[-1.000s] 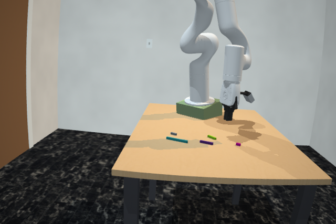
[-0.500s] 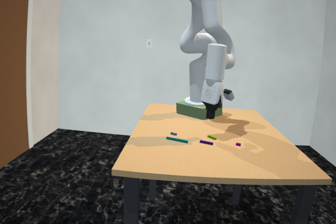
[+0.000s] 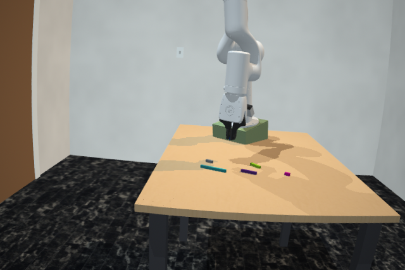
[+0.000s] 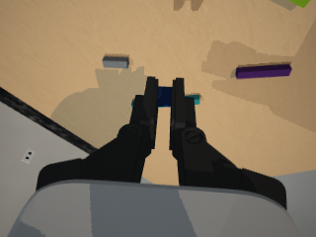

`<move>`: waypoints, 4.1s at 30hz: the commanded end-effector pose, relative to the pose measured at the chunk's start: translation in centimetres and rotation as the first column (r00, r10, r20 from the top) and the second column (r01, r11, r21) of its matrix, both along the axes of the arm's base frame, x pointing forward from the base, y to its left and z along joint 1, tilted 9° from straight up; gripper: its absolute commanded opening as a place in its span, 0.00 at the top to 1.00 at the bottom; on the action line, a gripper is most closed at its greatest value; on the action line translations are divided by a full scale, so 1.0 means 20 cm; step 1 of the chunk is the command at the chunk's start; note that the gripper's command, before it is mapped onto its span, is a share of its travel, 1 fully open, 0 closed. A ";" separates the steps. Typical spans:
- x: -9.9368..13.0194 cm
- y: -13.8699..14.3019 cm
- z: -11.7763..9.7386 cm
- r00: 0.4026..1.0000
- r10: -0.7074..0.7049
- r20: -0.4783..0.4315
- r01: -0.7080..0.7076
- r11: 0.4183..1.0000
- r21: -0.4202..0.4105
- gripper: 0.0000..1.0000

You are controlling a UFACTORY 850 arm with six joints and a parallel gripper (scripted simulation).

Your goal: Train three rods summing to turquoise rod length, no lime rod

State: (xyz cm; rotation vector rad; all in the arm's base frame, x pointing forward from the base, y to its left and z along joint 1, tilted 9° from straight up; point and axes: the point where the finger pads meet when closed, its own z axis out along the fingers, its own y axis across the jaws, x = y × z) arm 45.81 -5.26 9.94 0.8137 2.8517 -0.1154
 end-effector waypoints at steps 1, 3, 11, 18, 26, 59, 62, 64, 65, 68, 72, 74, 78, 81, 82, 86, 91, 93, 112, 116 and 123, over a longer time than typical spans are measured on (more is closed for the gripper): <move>0.00 -0.02 0.01 1.000 0.022 -0.019 -0.022 1.000 0.018 0.96; 0.00 -0.02 0.01 1.000 0.022 -0.019 -0.022 1.000 0.018 0.96; 0.00 -0.02 0.00 1.000 0.022 -0.019 -0.022 1.000 0.018 0.96; 0.00 -0.03 -0.03 1.000 0.022 -0.020 -0.022 1.000 0.019 0.96; 0.01 -0.04 -0.09 1.000 0.022 -0.020 -0.022 1.000 0.019 0.96; 0.05 -0.07 -0.39 1.000 0.022 -0.020 -0.022 1.000 0.019 0.96; 0.06 -0.07 -0.40 1.000 0.022 -0.020 -0.022 1.000 0.019 0.96; 0.06 -0.07 -0.41 1.000 0.022 -0.020 -0.022 1.000 0.019 0.96; 0.06 -0.07 -0.41 1.000 0.022 -0.020 -0.022 1.000 0.019 0.96; 0.06 -0.07 -0.41 1.000 0.022 -0.020 -0.022 1.000 0.019 0.96; 0.06 -0.07 -0.42 1.000 0.022 -0.020 -0.022 1.000 0.019 0.96; 0.06 -0.07 -0.42 1.000 0.022 -0.020 -0.022 1.000 0.019 0.96; 0.06 -0.07 -0.42 1.000 0.022 -0.020 -0.022 1.000 0.019 0.96; 0.06 -0.07 -0.42 1.000 0.022 -0.020 -0.022 1.000 0.019 0.96; 0.06 -0.07 -0.42 1.000 0.022 -0.020 -0.022 1.000 0.019 0.96; 0.06 -0.07 -0.42 1.000 0.022 -0.020 -0.022 1.000 0.019 0.96; 0.06 -0.07 -0.42 1.000 0.022 -0.020 -0.022 1.000 0.019 0.96; 0.06 -0.07 -0.42 1.000 0.022 -0.020 -0.022 1.000 0.019 0.96; 0.06 -0.07 -0.42 1.000 0.022 -0.020 -0.022 1.000 0.019 0.96; 0.06 -0.07 -0.42 1.000 0.022 -0.020 -0.021 1.000 0.019 0.96; 0.06 -0.08 -0.41 1.000 0.021 -0.020 -0.021 1.000 0.019 0.96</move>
